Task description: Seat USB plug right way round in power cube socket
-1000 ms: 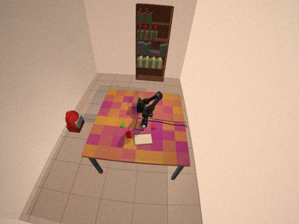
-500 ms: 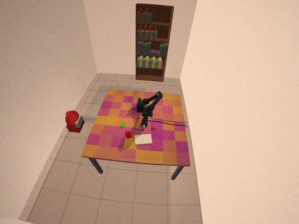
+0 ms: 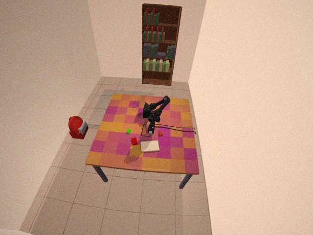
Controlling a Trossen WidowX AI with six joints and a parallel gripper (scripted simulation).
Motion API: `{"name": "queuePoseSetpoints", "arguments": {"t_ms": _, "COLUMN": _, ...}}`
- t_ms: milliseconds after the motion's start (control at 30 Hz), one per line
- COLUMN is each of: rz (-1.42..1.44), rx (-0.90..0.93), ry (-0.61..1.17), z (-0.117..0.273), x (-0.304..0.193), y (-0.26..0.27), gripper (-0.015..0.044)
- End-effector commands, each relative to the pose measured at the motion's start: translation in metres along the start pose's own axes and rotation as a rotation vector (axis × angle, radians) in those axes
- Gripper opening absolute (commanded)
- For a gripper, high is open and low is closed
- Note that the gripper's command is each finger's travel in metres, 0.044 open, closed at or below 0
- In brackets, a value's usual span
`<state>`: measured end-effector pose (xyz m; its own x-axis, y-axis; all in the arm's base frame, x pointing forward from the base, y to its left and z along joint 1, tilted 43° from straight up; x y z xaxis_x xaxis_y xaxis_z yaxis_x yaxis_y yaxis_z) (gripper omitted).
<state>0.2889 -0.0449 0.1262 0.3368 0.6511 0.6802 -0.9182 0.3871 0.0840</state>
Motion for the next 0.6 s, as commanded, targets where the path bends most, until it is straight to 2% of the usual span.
{"name": "queuePoseSetpoints", "arguments": {"t_ms": 0, "rz": 0.009, "rx": -0.002, "ry": 0.006, "z": 0.004, "x": 0.001, "y": -0.001, "gripper": 0.0000}}
{"name": "queuePoseSetpoints", "arguments": {"t_ms": 567, "rz": 0.007, "rx": -0.002, "ry": 0.005, "z": 0.013, "x": 0.000, "y": -0.001, "gripper": 0.0000}}
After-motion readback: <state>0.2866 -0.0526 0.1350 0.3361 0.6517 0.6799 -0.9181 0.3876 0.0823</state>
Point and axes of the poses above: the point midway between the two fingers, 35 mm back from their tips, its own z axis back along the fingers, its own y axis across the jaws, x = y × z, the point moved 2 cm from there along z, back along the fingers, and after that the axes turned 7 degrees about -z, right-handed, at the moved point
